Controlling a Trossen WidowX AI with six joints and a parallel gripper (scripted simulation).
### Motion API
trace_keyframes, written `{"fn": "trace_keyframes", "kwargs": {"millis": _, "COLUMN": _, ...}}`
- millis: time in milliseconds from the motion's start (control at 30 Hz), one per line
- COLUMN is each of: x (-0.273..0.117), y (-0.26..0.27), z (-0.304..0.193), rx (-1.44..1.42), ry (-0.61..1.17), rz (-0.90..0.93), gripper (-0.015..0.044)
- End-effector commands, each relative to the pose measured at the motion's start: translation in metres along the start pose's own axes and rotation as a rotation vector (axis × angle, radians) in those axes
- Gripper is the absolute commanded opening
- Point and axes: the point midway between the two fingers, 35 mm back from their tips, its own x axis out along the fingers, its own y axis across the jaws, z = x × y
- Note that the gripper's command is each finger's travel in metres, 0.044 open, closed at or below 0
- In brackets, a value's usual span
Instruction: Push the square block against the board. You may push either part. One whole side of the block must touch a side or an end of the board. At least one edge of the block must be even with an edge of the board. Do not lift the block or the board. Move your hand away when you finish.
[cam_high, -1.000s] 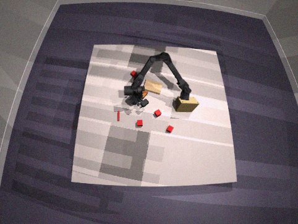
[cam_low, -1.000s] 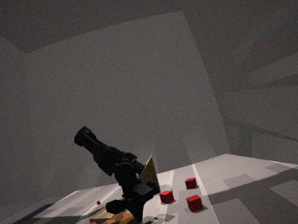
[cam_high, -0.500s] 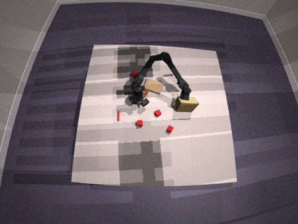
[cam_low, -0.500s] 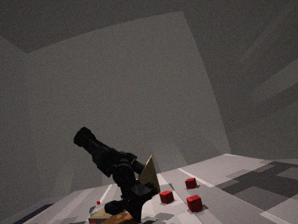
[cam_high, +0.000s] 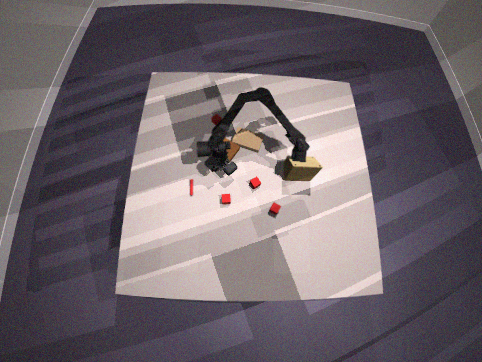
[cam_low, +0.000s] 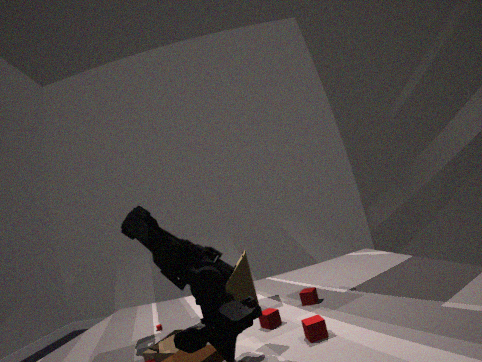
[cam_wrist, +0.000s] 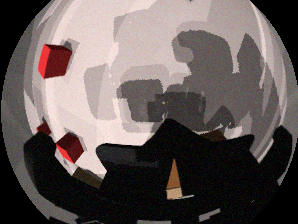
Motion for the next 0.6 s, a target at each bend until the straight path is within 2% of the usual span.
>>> {"fn": "trace_keyframes", "kwargs": {"millis": 0, "x": -0.001, "y": 0.001, "z": 0.007, "rx": -0.003, "ry": 0.000, "rz": -0.004, "gripper": 0.0000}}
{"fn": "trace_keyframes", "kwargs": {"millis": 433, "x": -0.003, "y": 0.001, "z": 0.021, "rx": 0.000, "ry": 0.000, "rz": -0.002, "gripper": 0.0000}}
{"fn": "trace_keyframes", "kwargs": {"millis": 567, "x": -0.053, "y": 0.002, "z": 0.021, "rx": -0.002, "ry": -0.001, "rz": -0.002, "gripper": 0.0000}}
